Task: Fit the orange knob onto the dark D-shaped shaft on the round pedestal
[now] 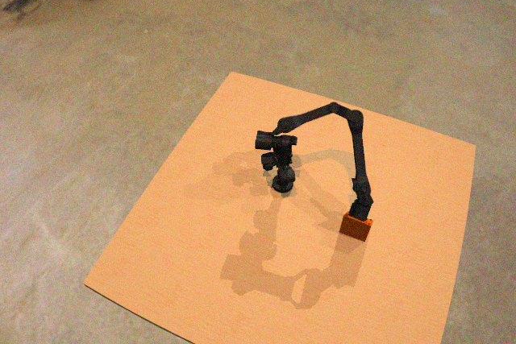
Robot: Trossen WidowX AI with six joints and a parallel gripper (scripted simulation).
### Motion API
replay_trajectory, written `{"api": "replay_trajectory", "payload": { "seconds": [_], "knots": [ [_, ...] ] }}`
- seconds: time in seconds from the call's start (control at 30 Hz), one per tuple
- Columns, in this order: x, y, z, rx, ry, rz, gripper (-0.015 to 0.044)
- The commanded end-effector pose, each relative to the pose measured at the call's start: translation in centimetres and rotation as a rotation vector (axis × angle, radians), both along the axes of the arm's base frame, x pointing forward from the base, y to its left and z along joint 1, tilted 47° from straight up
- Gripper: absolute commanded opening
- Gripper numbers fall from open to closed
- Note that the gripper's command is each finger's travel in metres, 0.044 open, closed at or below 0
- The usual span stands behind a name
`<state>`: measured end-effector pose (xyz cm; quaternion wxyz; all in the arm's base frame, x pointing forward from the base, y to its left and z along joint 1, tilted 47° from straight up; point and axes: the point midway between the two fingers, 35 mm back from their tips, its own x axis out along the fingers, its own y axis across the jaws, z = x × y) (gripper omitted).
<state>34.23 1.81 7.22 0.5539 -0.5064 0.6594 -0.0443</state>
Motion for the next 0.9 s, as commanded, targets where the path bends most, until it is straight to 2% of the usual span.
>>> {"api": "replay_trajectory", "payload": {
  "seconds": [0.0,0.2,0.43,0.87],
  "knots": [
    [0.02,-0.02,0.0,0.0,0.0,0.002,0.0],
    [0.01,0.12,0.44,-0.001,0.007,0.008,0.0],
    [0.08,0.17,0.32,-0.026,0.15,0.145,0.0],
    [0.0,-0.13,0.11,-0.027,0.15,0.145,0.0]
  ]
}}
